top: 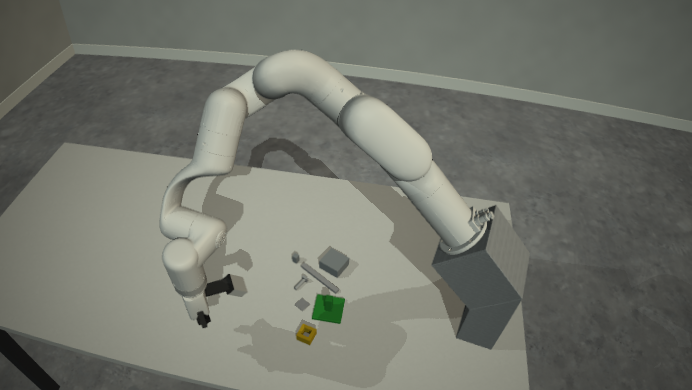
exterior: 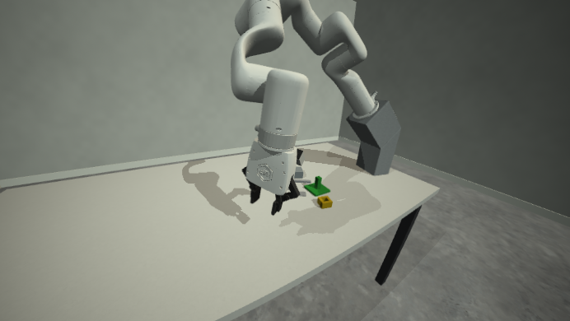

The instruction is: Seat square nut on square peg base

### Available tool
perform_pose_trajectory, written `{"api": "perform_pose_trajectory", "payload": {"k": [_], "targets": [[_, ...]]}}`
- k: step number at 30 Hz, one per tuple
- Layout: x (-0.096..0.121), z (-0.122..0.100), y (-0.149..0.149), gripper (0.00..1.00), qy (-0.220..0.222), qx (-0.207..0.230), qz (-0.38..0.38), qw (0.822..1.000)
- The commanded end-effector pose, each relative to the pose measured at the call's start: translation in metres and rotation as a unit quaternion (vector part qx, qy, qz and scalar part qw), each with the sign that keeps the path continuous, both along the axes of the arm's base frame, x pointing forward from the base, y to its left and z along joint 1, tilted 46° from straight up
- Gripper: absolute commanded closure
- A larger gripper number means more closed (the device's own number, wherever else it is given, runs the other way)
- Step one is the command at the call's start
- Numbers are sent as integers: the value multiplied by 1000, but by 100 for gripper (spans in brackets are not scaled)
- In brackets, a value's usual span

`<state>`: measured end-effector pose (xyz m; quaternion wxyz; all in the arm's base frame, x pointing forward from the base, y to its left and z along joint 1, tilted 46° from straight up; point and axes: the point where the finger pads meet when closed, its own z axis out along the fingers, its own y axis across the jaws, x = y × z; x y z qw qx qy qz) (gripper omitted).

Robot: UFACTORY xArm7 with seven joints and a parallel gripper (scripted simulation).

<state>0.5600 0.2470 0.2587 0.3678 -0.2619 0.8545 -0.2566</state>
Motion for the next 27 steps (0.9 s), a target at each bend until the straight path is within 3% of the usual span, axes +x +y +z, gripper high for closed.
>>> {"api": "perform_pose_trajectory", "payload": {"k": [1,16,18,27], "targets": [[-8,-14,-5,40,-30,31,-18,999],[-60,-96,-37,40,-55,177,-103,977],[-60,-96,-37,40,-55,177,-103,977],[-97,-136,-55,40,-50,249,-149,956]]}}
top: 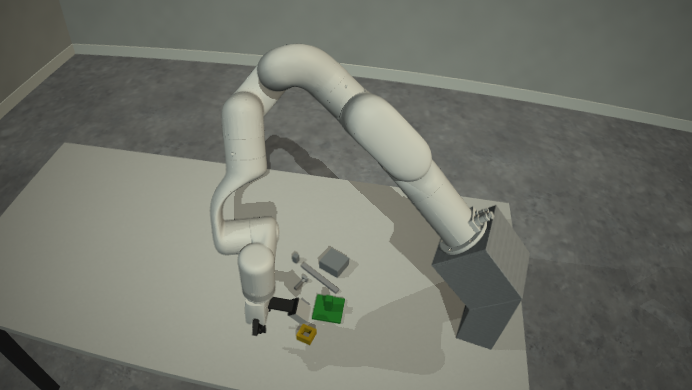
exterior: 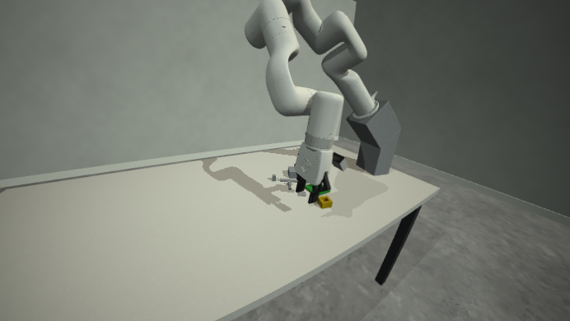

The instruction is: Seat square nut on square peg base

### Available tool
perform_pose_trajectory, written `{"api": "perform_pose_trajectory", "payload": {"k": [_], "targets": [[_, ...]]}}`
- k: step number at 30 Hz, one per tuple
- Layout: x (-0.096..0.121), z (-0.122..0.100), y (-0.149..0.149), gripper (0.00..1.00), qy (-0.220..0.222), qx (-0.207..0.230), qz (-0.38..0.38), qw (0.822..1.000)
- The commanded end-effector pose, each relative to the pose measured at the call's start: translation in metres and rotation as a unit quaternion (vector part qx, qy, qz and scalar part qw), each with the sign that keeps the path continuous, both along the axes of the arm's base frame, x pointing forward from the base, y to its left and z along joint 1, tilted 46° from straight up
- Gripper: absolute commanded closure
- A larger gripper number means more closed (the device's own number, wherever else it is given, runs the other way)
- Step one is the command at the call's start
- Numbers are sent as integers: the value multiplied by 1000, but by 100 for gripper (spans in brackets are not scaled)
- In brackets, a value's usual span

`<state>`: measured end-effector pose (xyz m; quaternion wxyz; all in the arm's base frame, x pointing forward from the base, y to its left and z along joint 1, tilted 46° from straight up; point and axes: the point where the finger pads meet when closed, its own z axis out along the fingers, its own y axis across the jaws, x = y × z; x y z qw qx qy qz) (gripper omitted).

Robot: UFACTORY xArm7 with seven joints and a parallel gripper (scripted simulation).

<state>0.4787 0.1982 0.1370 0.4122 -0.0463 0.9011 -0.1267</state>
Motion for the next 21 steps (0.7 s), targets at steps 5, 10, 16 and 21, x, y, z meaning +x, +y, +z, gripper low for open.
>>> {"api": "perform_pose_trajectory", "payload": {"k": [5,10,16,21], "targets": [[-34,-32,-14,40,-5,71,-33,997],[-44,-41,-19,40,-2,88,-44,995],[-60,-55,-26,40,5,115,-62,991],[-69,-62,-30,40,10,130,-72,989]]}}
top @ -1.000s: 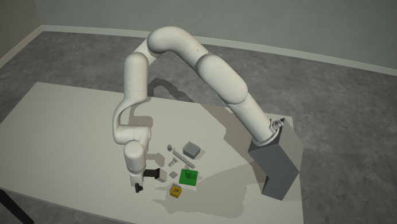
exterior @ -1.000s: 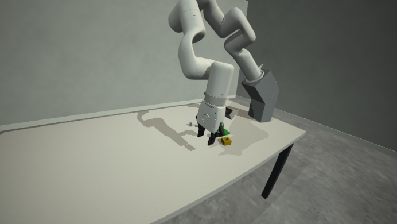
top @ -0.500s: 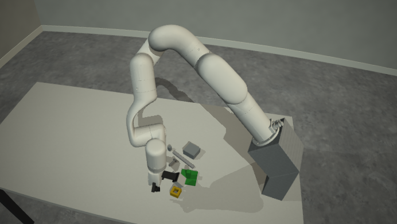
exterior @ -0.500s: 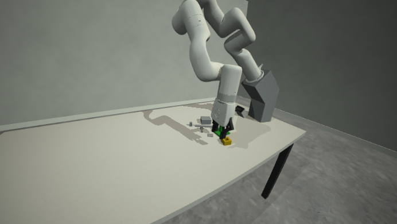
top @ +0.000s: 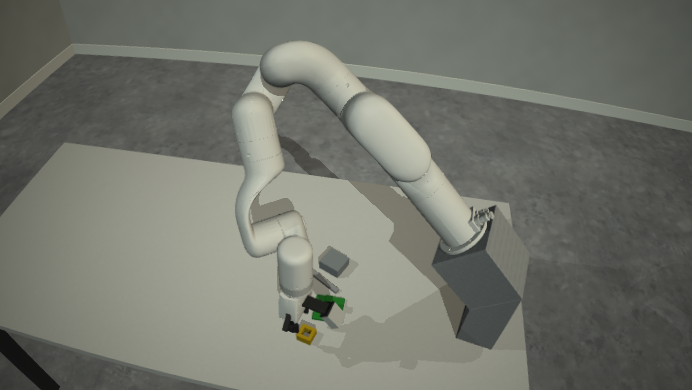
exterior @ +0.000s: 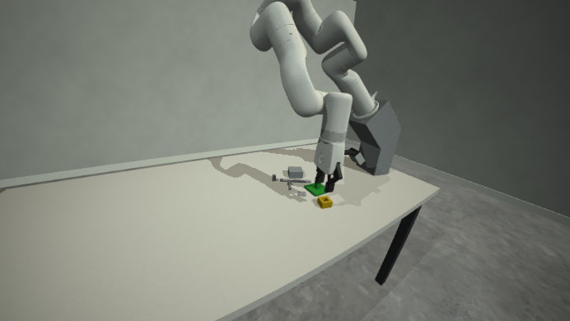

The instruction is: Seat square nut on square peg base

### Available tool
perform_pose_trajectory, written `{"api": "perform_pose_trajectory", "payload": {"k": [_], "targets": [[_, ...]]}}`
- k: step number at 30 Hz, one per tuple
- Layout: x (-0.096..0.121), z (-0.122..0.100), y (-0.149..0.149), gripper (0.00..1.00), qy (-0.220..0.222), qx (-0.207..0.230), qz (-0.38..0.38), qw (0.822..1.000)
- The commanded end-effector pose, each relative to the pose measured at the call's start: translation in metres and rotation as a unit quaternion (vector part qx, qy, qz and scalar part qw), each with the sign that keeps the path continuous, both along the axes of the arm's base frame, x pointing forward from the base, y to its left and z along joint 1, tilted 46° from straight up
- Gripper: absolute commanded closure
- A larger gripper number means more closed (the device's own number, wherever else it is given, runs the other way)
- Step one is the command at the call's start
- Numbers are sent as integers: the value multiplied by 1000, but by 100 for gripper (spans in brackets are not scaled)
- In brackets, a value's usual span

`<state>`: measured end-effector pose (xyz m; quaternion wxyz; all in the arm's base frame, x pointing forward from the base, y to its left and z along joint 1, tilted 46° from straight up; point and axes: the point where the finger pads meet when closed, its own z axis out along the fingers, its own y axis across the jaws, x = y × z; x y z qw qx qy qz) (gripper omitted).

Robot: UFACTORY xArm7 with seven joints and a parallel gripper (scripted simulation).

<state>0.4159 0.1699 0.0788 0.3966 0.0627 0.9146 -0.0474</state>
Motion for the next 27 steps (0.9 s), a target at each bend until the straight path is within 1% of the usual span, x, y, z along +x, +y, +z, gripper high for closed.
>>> {"api": "perform_pose_trajectory", "payload": {"k": [1,12,27], "targets": [[-8,-5,-2,40,1,15,-6,1000],[-14,-10,-5,40,4,25,-13,1000],[-15,-11,-5,40,4,26,-14,1000]]}}
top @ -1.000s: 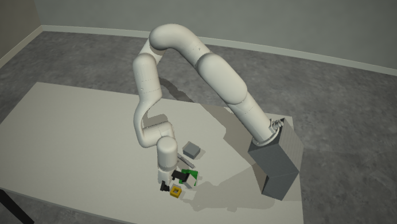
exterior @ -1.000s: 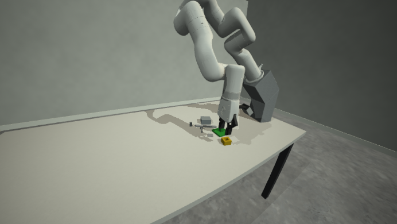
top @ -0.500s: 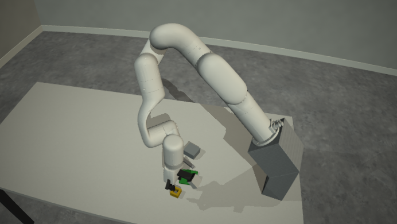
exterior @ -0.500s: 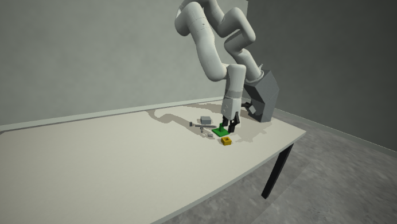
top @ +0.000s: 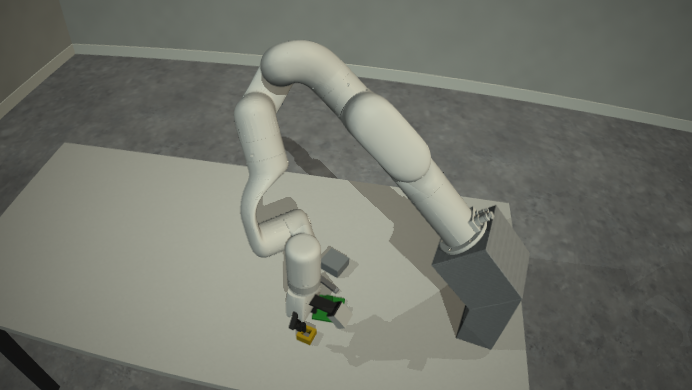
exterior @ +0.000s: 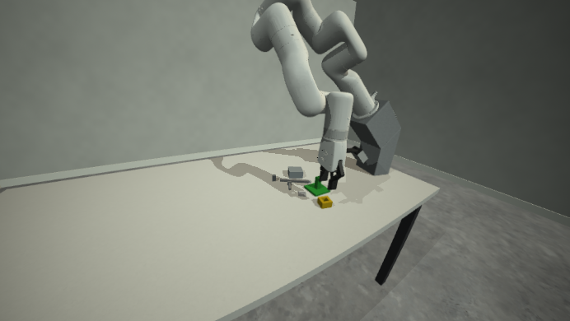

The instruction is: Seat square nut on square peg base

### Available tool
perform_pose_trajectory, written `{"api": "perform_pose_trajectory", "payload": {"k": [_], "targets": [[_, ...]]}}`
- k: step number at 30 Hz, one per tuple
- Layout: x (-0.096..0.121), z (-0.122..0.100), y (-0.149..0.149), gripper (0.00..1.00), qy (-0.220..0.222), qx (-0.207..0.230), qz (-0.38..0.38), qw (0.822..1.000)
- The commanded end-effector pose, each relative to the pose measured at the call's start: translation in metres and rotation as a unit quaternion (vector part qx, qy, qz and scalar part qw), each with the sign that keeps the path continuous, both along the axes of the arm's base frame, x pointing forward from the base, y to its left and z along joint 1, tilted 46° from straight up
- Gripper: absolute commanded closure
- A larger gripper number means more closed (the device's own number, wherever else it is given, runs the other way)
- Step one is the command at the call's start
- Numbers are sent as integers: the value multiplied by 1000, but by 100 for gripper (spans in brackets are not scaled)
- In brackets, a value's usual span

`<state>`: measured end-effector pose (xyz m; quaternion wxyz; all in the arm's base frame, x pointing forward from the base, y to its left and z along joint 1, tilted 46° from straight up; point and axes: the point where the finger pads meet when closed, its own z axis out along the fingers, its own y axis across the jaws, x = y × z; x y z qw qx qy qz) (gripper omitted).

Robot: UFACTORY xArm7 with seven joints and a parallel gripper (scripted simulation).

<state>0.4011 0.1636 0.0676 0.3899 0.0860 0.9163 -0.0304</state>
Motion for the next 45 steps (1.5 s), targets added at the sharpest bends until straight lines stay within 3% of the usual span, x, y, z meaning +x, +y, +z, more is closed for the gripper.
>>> {"api": "perform_pose_trajectory", "payload": {"k": [1,17,45], "targets": [[0,0,1,40,0,1,1,1000],[8,-6,0,40,0,0,1,1000],[51,-50,-8,40,0,0,1,1000]]}}
